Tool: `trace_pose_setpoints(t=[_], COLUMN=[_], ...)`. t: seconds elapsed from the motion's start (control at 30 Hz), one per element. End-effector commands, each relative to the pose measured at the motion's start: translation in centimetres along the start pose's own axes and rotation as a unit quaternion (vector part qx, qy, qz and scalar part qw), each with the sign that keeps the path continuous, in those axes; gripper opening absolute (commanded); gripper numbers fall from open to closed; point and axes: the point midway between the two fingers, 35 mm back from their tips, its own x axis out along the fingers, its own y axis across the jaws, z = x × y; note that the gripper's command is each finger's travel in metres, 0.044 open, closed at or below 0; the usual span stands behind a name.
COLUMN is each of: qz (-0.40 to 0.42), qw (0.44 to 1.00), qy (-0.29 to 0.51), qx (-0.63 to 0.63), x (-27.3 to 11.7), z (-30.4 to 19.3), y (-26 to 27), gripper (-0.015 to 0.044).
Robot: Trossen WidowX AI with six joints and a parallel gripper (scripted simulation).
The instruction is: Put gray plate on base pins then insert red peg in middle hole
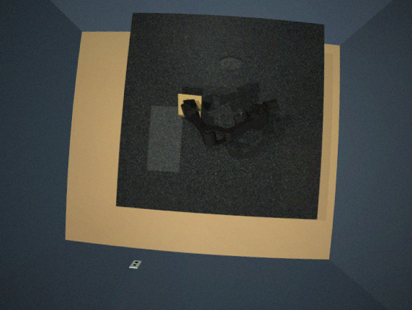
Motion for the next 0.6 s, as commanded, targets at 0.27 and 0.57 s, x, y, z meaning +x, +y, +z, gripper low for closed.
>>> trace_pose_setpoints(t=[0.27, 0.57], qz=[0.0, 0.0], qw=[1.0, 1.0], qy=[0.0, 0.0], qx=[0.0, 0.0], x=[0.0, 0.0], z=[0.11, 0.27], y=[-0.06, 0.09], gripper=[0.0, 0.0])
